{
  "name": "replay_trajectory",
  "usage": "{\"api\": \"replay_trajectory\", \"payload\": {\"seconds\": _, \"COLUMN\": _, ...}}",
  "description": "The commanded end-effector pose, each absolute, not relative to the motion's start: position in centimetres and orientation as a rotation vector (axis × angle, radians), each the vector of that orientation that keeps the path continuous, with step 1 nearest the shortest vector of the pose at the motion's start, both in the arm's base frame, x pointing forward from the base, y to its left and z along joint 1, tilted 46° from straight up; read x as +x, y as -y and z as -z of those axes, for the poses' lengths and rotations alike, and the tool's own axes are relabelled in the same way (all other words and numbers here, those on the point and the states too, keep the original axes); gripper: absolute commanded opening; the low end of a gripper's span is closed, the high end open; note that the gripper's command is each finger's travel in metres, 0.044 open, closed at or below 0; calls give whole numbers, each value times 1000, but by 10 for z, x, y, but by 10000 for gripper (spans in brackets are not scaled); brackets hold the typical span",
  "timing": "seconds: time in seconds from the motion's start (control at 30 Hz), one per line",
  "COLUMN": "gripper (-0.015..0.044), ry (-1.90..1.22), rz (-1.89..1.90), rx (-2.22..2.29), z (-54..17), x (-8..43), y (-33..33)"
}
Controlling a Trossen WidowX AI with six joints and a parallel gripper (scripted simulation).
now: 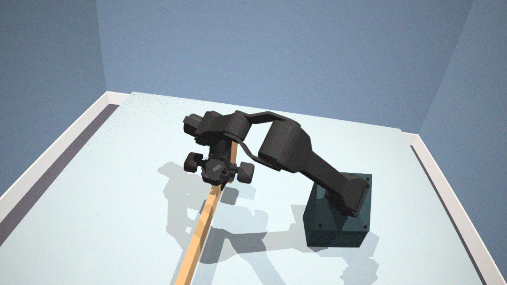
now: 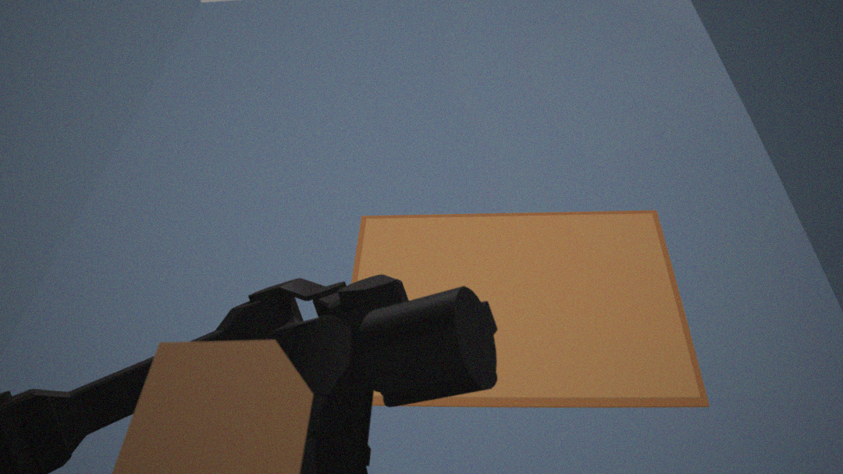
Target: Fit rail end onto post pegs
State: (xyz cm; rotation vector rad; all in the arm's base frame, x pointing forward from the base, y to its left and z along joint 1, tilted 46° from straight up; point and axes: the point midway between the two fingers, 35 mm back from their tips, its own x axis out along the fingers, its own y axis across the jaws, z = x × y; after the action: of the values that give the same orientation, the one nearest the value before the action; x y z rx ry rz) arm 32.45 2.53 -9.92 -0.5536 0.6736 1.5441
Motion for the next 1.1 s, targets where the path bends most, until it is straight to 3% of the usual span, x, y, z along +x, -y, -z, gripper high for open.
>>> {"api": "replay_trajectory", "payload": {"seconds": 0.0, "gripper": 0, "ry": -673, "rz": -1541, "rx": -555, "z": 97, "x": 325, "y": -26}}
{"api": "replay_trajectory", "payload": {"seconds": 1.07, "gripper": 0, "ry": -673, "rz": -1541, "rx": -555, "z": 101, "x": 325, "y": -25}}
